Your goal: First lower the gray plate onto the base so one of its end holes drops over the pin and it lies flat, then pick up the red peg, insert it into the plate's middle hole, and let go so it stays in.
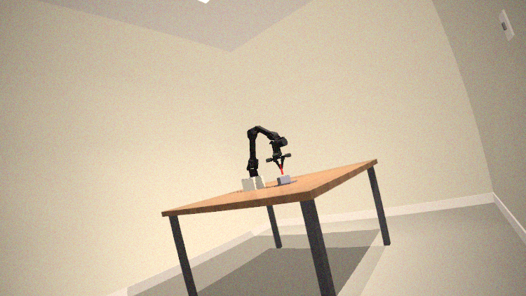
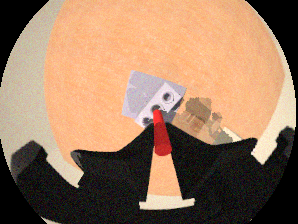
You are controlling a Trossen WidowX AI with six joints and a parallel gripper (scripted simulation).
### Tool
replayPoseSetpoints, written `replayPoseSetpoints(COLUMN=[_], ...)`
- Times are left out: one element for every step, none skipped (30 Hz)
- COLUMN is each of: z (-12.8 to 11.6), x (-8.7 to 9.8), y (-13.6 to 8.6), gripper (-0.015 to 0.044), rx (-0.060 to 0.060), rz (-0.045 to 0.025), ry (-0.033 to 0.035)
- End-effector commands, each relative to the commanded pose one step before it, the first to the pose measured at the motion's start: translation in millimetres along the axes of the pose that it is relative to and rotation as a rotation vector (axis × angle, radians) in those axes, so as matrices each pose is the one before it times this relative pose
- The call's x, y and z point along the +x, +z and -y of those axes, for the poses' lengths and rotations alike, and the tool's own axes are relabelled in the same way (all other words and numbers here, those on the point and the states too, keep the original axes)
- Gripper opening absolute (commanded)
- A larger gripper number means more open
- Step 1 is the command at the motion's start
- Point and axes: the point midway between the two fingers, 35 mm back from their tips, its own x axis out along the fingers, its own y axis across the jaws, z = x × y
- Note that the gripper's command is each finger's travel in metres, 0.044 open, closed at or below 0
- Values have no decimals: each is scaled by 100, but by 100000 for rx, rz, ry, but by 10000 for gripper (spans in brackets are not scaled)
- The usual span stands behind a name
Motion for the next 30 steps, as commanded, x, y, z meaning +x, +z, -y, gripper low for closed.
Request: replayPoseSetpoints(z=[22, 0, 0, 0, 0, 0, -5, -5, -5, -5, 5, 0, 0, 1, 3, 4, 5, 7, 9, 10, 12, 12, -8, -7, -6, -6, -4, -7, -2, -7], x=[-5, 0, 0, 0, 0, 0, 1, 1, 1, 1, -1, 0, 0, 27, 50, 74, 100, 116, 133, 146, 154, 156, 155, 155, 155, 155, 124, 69, 23, -7], y=[9, 0, 0, 0, 0, 0, -4, -4, -4, -4, 4, 0, 0, 1, 2, 3, 3, 3, 3, 3, 2, 2, 37, 36, 36, 35, 28, 19, 6, 6], gripper=[0, 0, 0, 0, 0, 0, 0, 0, 0, 0, 0, 0, 0, 0, 0, 0, 0, 0, 0, 0, 0, 0, 0, 0, 0, 0, 0, 0, 0, 0], rx=[-268, 0, 0, 0, 0, 0, 65, 65, 65, 65, -65, 0, 0, -3, -5, -8, -11, -12, -14, -16, -17, -17, -17, -17, -17, -17, -14, -8, -3, 0], rz=[224, 0, 0, 0, 0, 0, -57, -57, -57, -57, 57, 0, 0, 3, 5, 7, 9, 11, 12, 14, 14, 14, 17, 17, 17, 17, 13, 8, 3, 0], ry=[-90, 0, 0, 0, 0, 0, 21, 21, 21, 21, -21, 0, 0, -1, -2, -3, -4, -5, -5, -6, -6, -6, -5, -5, -5, -5, -4, -2, -1, 0])
